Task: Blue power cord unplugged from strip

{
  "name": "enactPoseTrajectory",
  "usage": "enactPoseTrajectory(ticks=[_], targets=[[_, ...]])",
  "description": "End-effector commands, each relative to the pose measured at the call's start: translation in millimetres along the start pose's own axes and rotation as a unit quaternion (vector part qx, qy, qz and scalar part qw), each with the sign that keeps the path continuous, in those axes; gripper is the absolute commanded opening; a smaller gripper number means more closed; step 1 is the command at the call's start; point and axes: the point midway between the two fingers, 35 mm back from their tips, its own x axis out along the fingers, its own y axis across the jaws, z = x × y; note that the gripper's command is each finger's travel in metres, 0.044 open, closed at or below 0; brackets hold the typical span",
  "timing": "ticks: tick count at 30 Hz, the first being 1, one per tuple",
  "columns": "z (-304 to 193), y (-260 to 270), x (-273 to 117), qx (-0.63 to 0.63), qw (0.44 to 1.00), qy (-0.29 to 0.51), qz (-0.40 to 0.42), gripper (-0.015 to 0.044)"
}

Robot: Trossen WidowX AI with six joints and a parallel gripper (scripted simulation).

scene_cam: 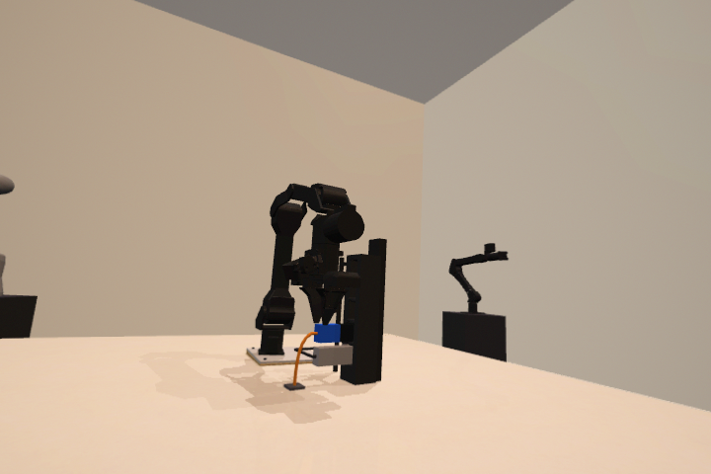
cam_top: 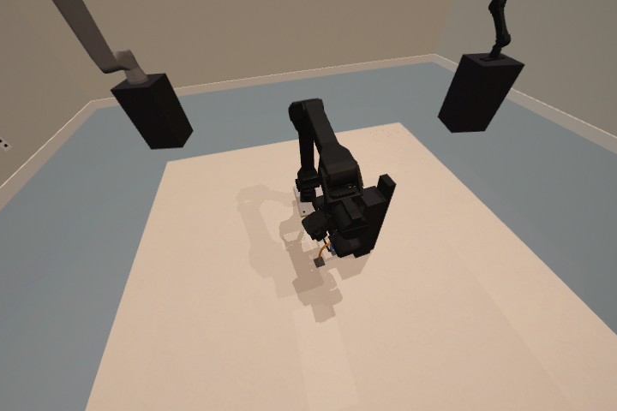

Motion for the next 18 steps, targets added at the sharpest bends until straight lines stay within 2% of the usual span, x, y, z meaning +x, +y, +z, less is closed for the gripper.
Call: enactPoseTrajectory(ticks=[1,18], targets=[[-6,-2,1,0.002,1.000,0.001,-0.002,0.0160],[-7,-2,13,0.002,1.000,0.001,-0.002,0.0160]])
